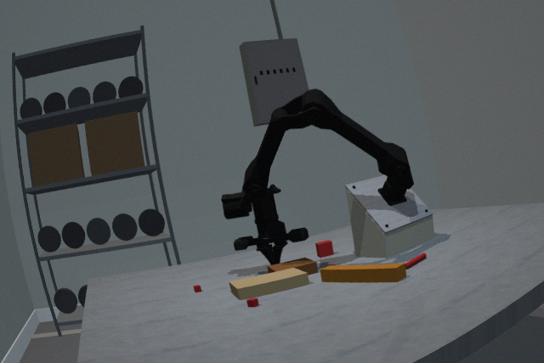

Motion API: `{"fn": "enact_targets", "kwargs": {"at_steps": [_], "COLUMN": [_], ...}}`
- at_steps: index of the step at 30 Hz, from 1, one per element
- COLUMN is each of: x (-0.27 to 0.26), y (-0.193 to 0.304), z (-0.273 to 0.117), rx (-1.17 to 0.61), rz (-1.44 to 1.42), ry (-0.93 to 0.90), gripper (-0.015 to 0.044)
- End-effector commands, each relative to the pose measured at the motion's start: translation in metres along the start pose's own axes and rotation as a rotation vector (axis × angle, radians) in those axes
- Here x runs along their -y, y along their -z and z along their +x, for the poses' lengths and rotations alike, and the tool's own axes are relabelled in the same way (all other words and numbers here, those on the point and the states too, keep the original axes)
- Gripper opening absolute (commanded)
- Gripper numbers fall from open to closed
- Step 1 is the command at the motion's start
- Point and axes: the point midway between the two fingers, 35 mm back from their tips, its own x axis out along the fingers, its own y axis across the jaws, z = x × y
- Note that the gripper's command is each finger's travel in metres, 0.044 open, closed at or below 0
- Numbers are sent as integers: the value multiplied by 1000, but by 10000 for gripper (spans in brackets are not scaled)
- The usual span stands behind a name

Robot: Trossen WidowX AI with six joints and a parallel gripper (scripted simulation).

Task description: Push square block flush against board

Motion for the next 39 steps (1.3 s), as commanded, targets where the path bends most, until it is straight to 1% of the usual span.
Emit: {"fn": "enact_targets", "kwargs": {"at_steps": [1, 18, 20, 22, 23, 29, 39], "x": [-2, -4, -4, -4, -3, -3, 14], "y": [-6, -34, -29, -30, -30, -30, -26], "z": [-1, 0, -12, -43, -52, -55, -57], "rx": [2, 0, -1, 2, 2, 2, 2], "rz": [-3, -4, -2, -3, -4, -10, -333], "ry": [-3, 0, 0, -1, -1, -1, 0], "gripper": [0, 0, 0, 0, 0, 0, 0]}}
